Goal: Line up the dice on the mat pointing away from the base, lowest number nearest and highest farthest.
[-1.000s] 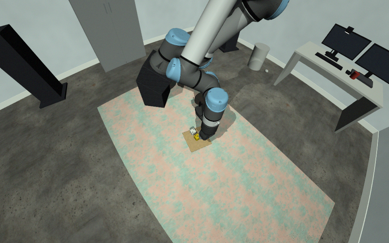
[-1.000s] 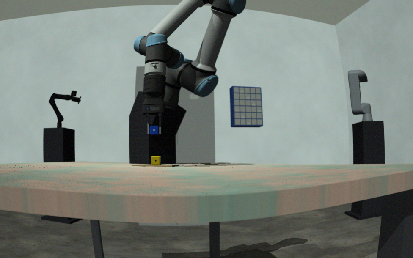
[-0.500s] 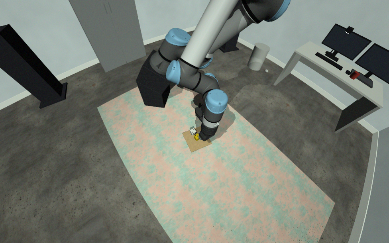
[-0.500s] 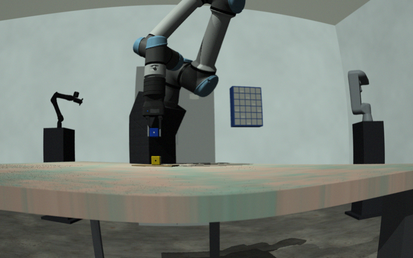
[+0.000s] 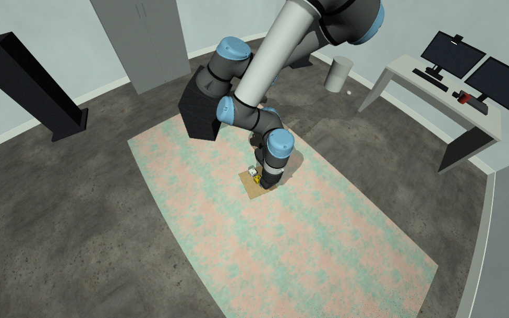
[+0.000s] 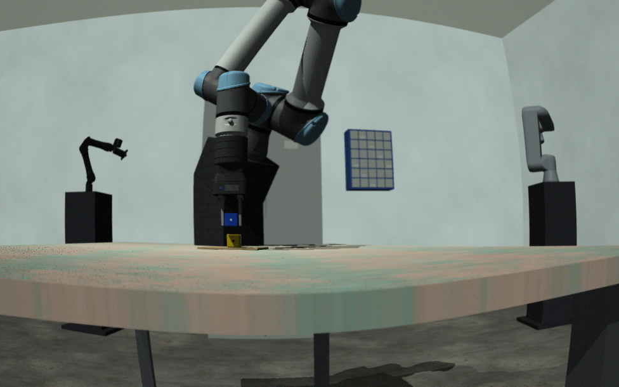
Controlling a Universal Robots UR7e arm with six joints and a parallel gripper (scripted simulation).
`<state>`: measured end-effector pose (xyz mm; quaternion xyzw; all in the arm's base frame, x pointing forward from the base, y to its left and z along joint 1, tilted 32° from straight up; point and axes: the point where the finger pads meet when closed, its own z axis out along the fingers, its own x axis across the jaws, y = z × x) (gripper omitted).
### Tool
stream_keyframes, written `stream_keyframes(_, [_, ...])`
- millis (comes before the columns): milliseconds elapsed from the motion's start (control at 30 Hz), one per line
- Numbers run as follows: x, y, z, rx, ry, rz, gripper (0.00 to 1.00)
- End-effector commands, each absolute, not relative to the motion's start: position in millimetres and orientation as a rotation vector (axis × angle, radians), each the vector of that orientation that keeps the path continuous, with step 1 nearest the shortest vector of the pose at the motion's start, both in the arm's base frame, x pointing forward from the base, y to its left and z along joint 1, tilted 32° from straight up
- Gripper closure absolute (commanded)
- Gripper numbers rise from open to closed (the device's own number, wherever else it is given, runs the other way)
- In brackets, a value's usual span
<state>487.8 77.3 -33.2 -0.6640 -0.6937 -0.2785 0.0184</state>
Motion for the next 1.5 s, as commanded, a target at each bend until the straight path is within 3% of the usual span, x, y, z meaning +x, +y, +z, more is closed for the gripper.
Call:
stream_keyframes(0, [495,86,-50,-2.062,-2.154,-0.866,0.43])
stream_keyframes(1467, [503,95,-68,-2.062,-2.154,-0.866,0.43])
